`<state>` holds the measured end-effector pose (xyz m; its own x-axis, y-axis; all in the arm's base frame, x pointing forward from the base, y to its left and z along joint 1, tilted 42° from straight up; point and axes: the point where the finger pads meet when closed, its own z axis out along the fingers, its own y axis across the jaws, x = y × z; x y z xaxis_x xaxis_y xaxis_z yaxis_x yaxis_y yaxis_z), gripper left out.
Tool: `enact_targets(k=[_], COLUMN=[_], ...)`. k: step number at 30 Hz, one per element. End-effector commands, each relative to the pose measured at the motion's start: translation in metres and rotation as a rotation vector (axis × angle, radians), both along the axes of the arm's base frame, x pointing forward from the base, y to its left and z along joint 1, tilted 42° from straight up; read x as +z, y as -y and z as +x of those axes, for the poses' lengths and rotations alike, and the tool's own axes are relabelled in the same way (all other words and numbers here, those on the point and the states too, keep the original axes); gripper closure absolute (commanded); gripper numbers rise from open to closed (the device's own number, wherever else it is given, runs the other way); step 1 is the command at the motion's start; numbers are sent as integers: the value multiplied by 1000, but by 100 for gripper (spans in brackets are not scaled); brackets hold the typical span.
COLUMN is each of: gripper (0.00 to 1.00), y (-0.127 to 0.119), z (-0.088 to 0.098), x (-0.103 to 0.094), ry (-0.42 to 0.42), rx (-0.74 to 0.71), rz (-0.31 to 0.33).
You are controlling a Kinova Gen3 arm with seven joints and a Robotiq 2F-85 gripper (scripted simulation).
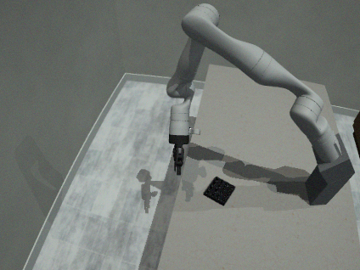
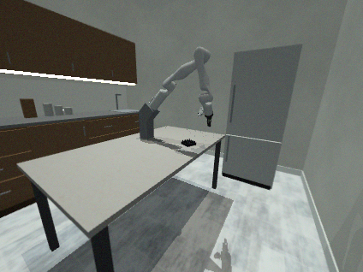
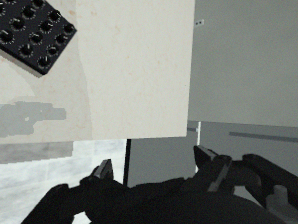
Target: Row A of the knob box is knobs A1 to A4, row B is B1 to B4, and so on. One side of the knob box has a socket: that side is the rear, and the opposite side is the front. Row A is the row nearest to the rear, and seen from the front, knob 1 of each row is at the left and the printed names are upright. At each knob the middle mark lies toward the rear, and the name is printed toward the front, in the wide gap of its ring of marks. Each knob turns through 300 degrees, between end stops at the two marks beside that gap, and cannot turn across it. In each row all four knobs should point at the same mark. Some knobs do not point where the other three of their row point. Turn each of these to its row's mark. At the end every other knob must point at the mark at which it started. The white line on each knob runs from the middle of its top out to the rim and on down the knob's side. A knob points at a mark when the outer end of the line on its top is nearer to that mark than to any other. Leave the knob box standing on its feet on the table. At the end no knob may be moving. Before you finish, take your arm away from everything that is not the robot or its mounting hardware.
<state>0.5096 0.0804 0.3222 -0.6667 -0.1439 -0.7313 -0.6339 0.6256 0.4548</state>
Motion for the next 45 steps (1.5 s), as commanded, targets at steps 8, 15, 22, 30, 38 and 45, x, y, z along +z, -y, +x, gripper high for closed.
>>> enact_targets(k=[8,15,22,30,38,45], gripper=[0,0,0,0,0,0], y=[-9,-13,-17,-24,-27,-30], z=[5,7,10,15,18,21], x=[2,3,4,6,7,7], ry=[-20,-30,-41,-65,-78,-91], rx=[-36,-55,-74,-115,-136,-158], rz=[52,78,103,155,180,206])
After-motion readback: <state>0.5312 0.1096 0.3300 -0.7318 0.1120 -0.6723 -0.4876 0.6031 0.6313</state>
